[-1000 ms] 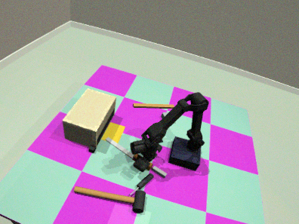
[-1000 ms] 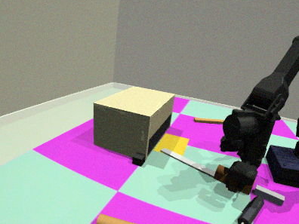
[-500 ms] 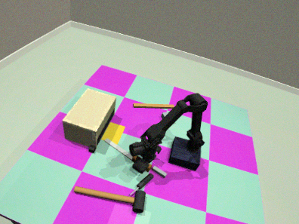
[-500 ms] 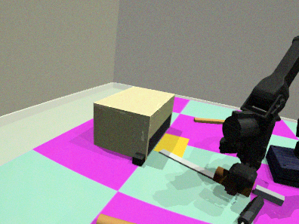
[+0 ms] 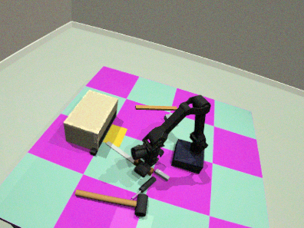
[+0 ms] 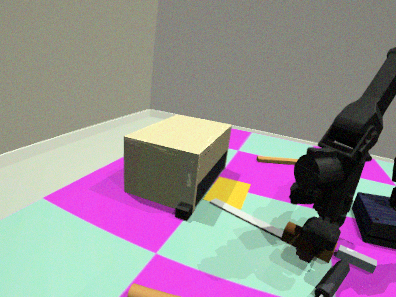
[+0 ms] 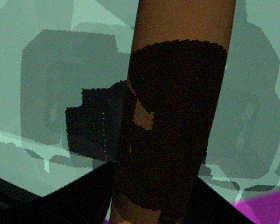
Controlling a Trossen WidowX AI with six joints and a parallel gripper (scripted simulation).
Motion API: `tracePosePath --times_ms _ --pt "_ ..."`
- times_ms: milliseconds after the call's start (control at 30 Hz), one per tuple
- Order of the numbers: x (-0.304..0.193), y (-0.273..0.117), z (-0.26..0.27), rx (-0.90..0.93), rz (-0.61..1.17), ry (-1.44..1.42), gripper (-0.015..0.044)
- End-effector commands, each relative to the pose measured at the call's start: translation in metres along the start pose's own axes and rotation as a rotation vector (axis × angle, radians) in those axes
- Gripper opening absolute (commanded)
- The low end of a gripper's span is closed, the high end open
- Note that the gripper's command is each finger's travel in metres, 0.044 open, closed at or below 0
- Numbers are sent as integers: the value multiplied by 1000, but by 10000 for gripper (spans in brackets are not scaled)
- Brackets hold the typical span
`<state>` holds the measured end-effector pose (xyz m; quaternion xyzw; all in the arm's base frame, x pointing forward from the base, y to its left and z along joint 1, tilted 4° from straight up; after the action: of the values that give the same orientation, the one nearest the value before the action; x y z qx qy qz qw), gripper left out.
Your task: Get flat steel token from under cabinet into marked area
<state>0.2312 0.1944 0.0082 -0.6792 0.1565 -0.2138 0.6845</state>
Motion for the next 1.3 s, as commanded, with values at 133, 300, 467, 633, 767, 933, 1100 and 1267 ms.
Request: tracePosePath --times_ms 133,300,467,633,767,933,1100,1267 --pt "0 0 0 1 0 0 226" --pt "0 0 0 6 -1 0 270" --pt "0 0 0 6 -1 1 270" --pt "-1 2 -1 6 -1 1 270" --pt "0 2 0 7 -2 0 244" --pt "0 2 0 7 -2 0 131" --pt "0 2 0 7 -2 0 98" --pt "0 2 0 7 -2 0 6"
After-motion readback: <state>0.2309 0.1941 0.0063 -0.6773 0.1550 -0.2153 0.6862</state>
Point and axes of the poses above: the point midway between the two fingers, 35 mm back from their tips, its own y axis out along the fingers, its own z axis across the jaws, x = y × z, the point moved 1 cm from there along -y, back along the fingers, and after that the axes turned 13 degrees about y, right-handed, at the moved point
